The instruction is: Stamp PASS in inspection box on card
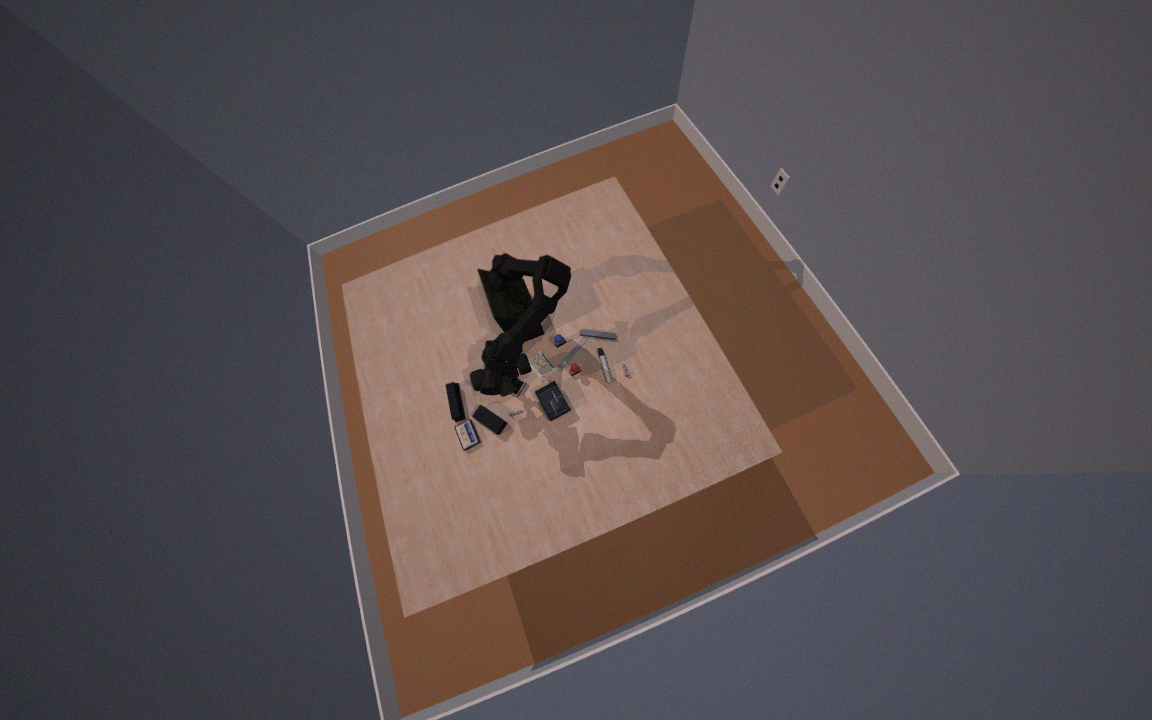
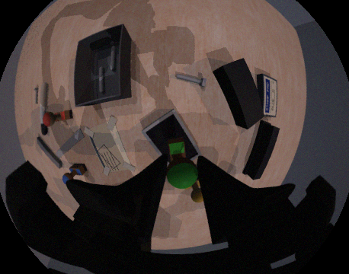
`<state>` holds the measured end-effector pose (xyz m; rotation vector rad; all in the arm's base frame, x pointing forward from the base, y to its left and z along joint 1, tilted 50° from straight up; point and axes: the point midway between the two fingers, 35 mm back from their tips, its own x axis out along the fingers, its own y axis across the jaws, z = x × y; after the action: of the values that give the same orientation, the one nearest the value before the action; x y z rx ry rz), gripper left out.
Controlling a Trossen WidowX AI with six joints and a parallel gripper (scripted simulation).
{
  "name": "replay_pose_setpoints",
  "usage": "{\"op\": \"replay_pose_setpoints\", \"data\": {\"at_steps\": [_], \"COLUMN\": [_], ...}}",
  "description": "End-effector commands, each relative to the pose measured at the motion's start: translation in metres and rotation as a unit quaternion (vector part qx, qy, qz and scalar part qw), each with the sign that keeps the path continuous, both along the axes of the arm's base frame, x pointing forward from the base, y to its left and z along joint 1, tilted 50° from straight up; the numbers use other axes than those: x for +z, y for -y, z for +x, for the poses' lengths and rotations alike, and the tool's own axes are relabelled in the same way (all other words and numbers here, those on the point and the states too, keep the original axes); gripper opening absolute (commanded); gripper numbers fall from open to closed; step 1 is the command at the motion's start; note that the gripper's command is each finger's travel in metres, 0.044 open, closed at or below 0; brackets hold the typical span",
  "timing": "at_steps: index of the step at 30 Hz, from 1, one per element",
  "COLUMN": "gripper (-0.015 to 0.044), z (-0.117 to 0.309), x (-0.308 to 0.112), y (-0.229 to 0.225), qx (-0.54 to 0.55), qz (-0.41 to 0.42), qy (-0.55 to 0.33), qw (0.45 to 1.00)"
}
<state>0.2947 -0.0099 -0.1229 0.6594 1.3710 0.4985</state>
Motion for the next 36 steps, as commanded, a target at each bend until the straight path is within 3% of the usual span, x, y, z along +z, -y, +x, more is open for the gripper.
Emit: {"op": "replay_pose_setpoints", "data": {"at_steps": [1,36], "gripper": [0.0000,0.0000], "z": [0.000,0.001], "x": [-0.001,-0.014], "y": [-0.002,-0.019], "qx": [-0.002,-0.001], "qz": [0.002,0.002], "qy": [0.000,0.001], "qw": [1.000,1.000]}}
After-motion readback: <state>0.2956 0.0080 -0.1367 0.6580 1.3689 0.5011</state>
